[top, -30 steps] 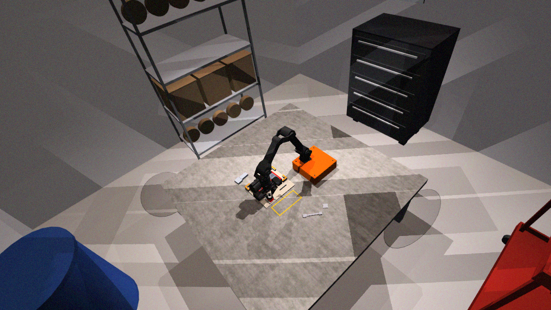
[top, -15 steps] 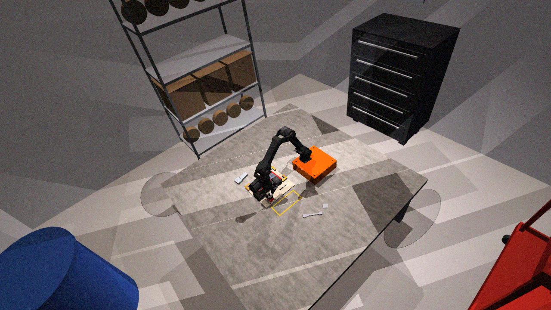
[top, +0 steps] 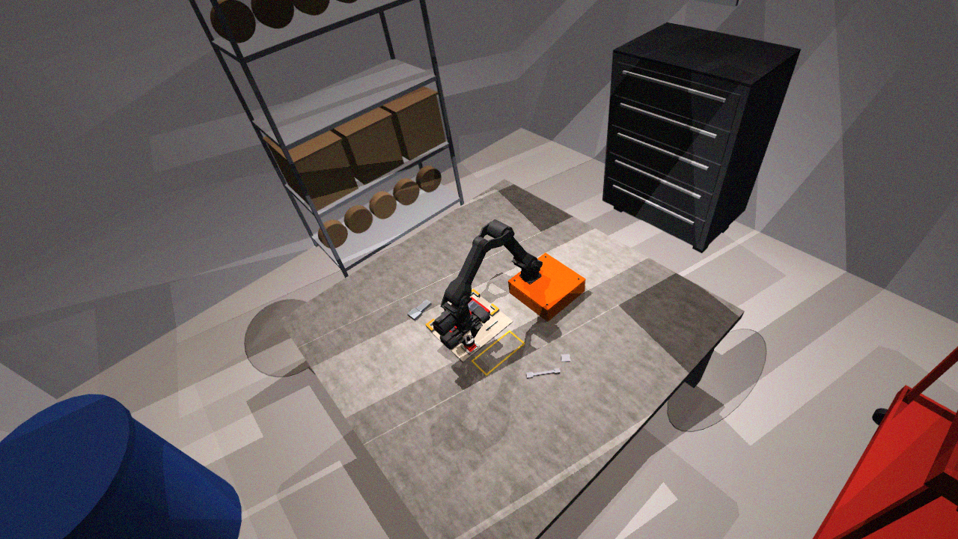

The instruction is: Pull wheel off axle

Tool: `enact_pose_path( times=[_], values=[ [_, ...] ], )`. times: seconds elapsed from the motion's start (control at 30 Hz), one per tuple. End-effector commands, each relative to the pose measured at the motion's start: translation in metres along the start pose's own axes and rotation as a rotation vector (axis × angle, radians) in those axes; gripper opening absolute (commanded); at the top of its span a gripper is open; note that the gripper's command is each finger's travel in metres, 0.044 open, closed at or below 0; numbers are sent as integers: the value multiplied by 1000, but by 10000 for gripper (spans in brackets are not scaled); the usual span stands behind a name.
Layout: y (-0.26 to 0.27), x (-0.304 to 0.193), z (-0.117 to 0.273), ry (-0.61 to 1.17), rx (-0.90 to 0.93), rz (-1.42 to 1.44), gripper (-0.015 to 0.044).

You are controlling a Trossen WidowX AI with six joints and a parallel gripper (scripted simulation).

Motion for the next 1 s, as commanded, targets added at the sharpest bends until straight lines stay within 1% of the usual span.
enact_pose_path(
  times=[0.0,0.97],
  values=[
    [-1,0,10,2,8,-2,0],
    [-1,0,19,1,8,-3,0]
  ],
)
Point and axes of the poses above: the point midway between the two fingers, 35 mm back from their tips, its own z axis back along the fingers, its own y axis across the jaws, x = y × z, the point moved 3 cm from there along z, back along the fingers, and after that the axes turned 12 degrees about -z, right-handed, at the moved point
